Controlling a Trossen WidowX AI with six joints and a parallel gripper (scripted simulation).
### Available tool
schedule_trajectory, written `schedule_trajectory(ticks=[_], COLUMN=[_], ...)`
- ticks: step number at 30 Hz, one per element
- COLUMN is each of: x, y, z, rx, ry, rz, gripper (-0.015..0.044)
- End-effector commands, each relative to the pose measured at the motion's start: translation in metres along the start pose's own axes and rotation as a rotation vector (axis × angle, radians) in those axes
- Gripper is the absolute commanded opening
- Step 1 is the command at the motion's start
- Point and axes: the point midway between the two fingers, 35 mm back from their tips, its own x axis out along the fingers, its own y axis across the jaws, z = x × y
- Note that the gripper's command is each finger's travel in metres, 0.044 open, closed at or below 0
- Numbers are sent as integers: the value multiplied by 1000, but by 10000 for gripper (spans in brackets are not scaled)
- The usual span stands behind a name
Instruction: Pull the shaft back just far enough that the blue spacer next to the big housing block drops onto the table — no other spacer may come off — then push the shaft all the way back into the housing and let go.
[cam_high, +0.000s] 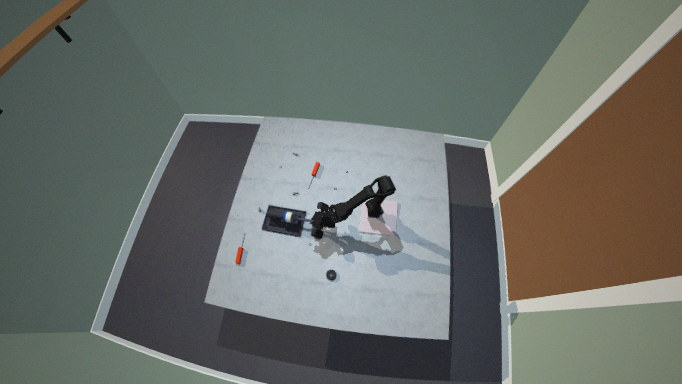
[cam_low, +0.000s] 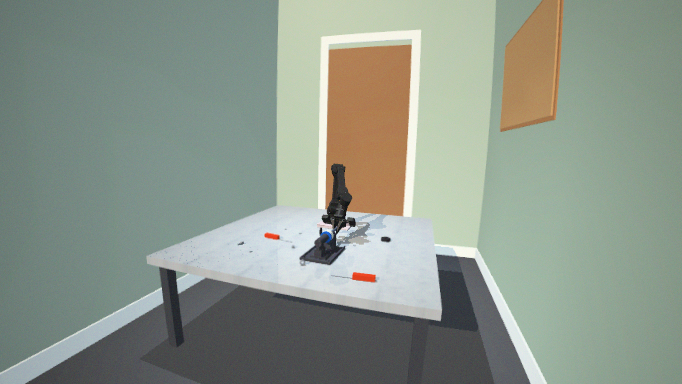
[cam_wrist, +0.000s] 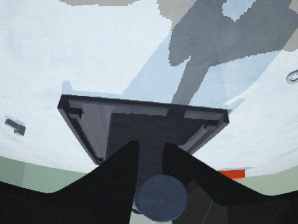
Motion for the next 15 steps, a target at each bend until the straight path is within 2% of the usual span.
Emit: schedule_trajectory(ticks=[1, 15], x=[-1, -2], y=[0, 0], z=[1, 2], rx=[5, 5], ry=[0, 0], rz=[0, 0], gripper=[0, 0])
